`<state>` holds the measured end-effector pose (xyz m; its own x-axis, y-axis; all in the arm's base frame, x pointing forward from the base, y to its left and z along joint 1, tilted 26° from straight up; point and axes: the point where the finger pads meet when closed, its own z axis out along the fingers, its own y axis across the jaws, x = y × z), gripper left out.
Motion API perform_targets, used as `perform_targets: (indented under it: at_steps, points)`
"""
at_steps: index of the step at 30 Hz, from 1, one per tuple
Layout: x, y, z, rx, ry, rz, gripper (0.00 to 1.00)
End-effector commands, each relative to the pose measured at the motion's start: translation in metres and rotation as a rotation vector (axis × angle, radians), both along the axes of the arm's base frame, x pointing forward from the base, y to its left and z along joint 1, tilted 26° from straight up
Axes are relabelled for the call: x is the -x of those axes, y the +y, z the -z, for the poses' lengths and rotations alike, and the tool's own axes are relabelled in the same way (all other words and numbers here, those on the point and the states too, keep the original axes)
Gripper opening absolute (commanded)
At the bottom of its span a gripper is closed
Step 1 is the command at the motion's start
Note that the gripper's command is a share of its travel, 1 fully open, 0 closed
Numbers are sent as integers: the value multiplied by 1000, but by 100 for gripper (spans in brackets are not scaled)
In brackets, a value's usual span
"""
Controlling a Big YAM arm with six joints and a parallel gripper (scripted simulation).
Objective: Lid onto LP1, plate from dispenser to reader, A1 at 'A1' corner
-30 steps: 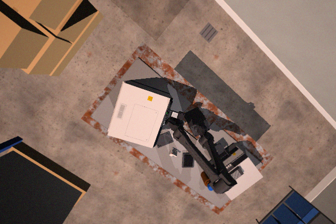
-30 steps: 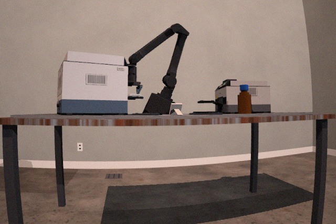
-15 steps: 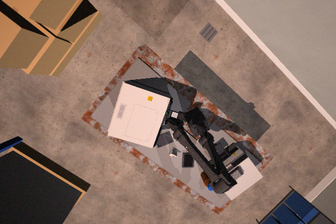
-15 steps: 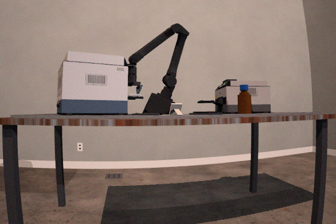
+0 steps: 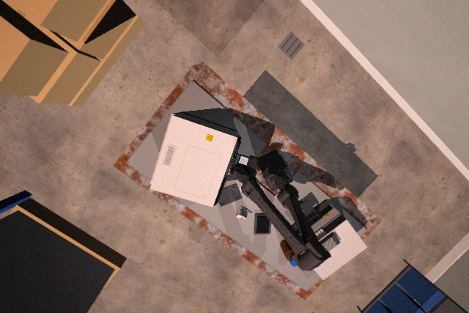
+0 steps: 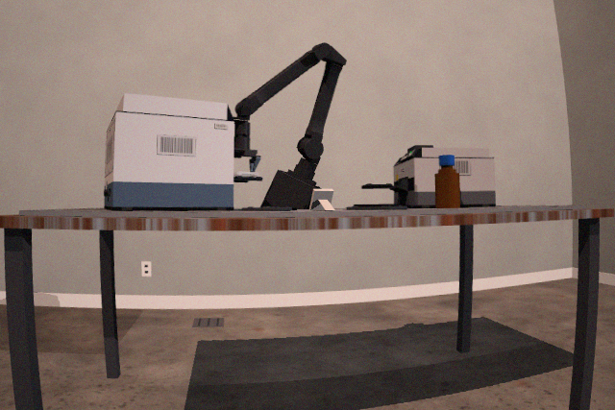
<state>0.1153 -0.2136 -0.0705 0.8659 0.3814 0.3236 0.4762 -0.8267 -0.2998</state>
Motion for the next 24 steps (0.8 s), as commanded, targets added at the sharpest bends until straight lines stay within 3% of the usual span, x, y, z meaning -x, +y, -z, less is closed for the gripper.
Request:
perform_targets:
  at_steps: [1, 24]
  points:
    - [-4, 0, 3, 2, 1, -1, 86]
    - [-3, 5, 6, -5, 4, -2, 86]
